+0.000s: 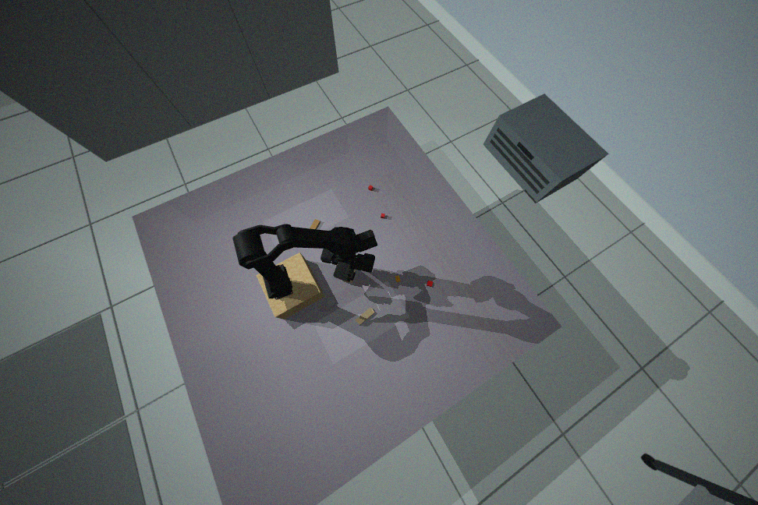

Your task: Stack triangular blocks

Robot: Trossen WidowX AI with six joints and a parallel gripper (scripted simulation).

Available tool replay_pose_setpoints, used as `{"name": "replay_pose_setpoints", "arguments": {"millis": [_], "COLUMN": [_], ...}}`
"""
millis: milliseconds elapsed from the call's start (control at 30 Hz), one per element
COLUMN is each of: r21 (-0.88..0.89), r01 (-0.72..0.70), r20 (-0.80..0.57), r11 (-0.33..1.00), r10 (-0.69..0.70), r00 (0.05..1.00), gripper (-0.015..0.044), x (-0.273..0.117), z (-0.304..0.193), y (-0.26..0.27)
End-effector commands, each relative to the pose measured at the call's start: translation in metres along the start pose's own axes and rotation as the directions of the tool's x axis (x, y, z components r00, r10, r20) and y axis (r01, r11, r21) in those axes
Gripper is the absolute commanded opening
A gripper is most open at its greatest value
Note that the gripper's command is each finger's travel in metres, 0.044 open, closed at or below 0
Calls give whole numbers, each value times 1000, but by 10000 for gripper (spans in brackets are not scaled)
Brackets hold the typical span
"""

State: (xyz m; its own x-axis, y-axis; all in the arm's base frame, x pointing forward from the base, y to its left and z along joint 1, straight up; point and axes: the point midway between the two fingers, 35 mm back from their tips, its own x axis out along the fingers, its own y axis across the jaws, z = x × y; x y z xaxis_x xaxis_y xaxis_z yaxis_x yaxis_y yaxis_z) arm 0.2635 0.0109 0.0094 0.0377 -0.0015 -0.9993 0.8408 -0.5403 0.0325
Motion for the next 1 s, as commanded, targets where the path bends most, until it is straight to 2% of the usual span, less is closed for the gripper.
{"name": "replay_pose_setpoints", "arguments": {"millis": [0, 967], "r21": [-4, -4], "r01": [5, 4], "r20": [2, 3], "r11": [1000, 1000], "r10": [-5, -4], "r00": [1000, 1000], "gripper": [0, 0], "x": [3, 21], "z": [2, 9], "y": [-1, -3]}}
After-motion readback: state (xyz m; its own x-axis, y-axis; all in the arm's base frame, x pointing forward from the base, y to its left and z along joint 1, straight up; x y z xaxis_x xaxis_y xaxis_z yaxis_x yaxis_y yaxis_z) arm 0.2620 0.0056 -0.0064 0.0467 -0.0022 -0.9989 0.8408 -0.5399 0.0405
